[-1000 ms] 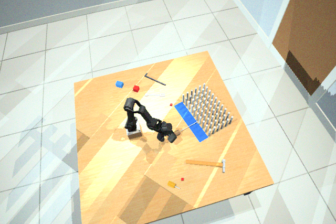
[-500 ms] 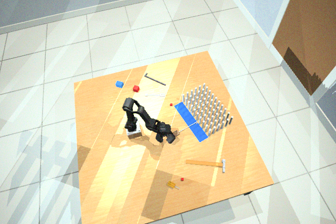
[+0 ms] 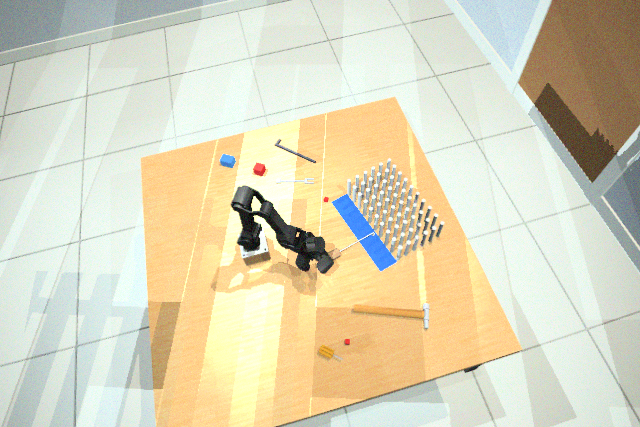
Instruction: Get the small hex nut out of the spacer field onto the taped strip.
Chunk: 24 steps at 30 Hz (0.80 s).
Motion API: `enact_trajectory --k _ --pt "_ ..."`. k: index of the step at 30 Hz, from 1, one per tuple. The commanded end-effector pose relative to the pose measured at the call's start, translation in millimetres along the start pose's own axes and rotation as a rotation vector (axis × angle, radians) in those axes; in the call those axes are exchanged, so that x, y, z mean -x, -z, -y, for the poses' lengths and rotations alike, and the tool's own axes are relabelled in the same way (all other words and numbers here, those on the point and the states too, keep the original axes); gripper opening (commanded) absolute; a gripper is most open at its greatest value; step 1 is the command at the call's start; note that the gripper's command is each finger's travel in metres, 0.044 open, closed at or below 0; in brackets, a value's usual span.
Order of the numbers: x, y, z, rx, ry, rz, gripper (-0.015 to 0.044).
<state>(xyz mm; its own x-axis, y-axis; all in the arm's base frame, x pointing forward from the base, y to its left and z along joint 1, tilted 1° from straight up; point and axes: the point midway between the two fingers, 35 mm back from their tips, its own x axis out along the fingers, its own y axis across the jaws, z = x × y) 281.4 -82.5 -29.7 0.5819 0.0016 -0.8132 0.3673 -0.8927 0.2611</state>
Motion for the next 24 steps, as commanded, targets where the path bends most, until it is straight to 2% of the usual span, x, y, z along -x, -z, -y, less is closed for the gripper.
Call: enact_trajectory --k 1,24 --pt "2.9 4.0 -3.1 0.008 -0.011 -0.007 0.0" --pt "11.5 13.7 -8.1 0.006 -0.013 -0.008 0.0"
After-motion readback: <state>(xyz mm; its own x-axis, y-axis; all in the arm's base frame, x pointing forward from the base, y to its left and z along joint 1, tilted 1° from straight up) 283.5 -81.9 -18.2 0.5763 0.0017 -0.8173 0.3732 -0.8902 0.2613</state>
